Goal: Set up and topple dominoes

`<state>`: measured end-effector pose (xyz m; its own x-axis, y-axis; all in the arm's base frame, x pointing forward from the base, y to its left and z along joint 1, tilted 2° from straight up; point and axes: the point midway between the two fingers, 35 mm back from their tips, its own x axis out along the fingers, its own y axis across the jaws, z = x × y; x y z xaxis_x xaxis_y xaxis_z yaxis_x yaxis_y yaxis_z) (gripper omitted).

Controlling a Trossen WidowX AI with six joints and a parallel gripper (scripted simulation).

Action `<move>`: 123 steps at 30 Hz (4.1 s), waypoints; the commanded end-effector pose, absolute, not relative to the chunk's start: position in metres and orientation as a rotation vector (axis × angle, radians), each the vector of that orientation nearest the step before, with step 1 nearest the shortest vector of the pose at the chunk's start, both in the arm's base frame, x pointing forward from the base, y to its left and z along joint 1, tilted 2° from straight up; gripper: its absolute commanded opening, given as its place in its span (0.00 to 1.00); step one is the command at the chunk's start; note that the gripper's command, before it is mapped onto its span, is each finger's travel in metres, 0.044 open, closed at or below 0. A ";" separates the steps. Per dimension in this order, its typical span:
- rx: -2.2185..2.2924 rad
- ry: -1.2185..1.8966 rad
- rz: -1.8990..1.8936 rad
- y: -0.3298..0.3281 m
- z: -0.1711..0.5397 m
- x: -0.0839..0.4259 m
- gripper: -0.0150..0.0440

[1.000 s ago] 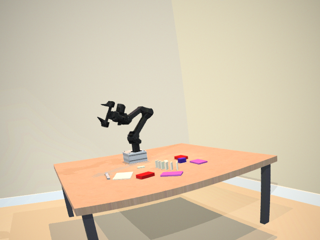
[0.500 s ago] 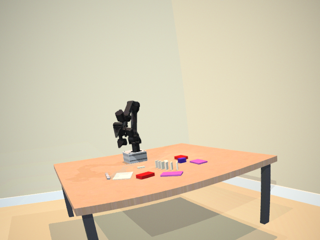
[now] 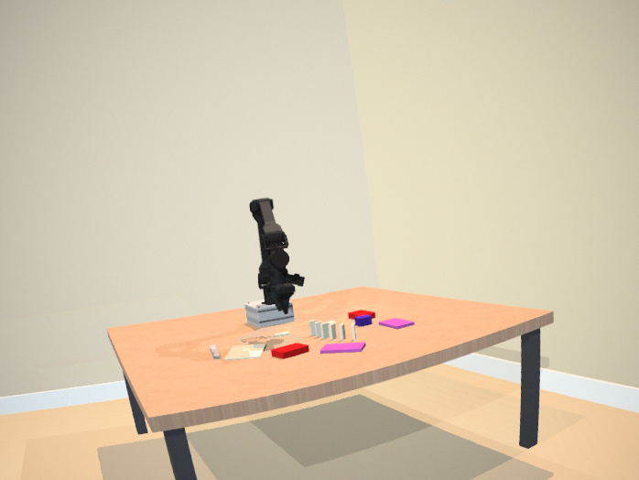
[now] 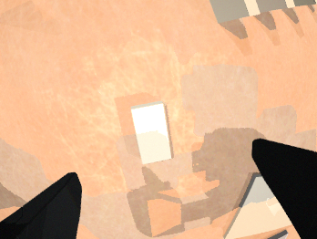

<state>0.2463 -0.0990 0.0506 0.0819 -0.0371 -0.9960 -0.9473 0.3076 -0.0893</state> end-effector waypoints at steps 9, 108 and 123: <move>-1.016 1.317 0.942 -0.097 -0.001 0.251 1.00; 1.267 1.115 -1.262 -0.205 0.130 0.151 0.44; 1.084 1.092 -1.381 -0.213 0.107 0.154 0.44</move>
